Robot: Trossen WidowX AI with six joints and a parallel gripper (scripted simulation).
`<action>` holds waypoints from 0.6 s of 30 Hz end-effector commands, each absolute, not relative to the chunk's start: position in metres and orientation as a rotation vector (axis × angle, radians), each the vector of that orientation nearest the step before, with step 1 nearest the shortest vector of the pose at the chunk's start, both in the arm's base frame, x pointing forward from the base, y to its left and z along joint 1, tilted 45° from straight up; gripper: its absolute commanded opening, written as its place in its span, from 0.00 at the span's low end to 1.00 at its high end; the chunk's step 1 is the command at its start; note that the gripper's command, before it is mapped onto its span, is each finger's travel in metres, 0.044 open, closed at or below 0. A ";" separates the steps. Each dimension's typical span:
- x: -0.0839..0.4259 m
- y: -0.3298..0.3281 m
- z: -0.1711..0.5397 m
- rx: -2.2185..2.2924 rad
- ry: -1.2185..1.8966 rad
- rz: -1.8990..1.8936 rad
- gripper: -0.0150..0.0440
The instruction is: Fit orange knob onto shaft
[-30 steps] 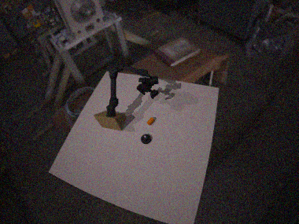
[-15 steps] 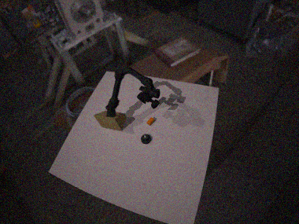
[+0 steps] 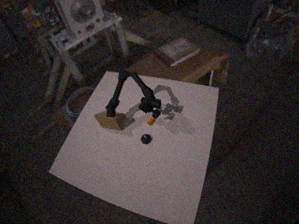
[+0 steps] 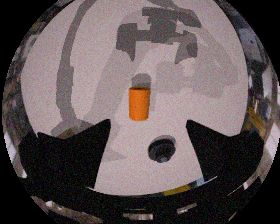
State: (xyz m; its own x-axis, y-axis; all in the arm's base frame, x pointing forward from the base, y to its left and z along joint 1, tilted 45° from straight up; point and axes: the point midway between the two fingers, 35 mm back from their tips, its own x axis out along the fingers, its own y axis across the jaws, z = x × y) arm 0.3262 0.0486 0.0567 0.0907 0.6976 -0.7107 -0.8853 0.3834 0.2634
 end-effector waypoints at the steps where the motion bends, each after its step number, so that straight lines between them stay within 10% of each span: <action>1: 0.320 0.072 0.035 -0.238 0.888 1.211 1.00; 18: 0.319 0.094 0.009 -0.237 0.888 1.211 1.00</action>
